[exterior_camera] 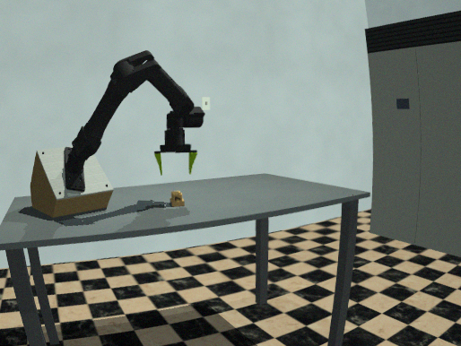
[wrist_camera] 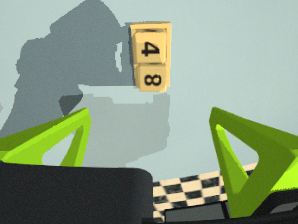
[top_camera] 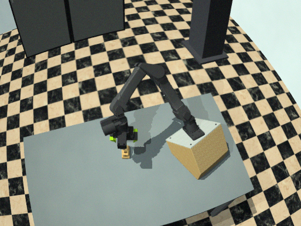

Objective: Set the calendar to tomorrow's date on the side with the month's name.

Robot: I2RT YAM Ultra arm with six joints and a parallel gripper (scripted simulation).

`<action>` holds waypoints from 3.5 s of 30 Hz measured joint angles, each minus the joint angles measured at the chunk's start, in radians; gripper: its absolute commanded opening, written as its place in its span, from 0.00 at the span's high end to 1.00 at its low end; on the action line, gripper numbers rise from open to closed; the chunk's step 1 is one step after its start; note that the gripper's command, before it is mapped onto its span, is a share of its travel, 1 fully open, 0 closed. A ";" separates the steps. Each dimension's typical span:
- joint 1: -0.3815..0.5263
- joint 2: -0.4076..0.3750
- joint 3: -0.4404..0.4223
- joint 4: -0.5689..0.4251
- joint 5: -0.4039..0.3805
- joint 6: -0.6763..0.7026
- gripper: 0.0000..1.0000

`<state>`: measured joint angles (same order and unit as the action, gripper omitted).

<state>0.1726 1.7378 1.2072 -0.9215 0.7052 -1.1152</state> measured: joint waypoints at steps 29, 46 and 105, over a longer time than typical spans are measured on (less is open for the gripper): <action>0.000 0.000 0.000 0.000 0.000 0.001 0.00; 0.000 0.000 0.000 0.000 0.000 0.001 0.00; 0.171 -0.021 0.238 -0.397 0.010 0.227 0.00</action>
<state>0.3439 1.7164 1.4452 -1.3182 0.7155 -0.8883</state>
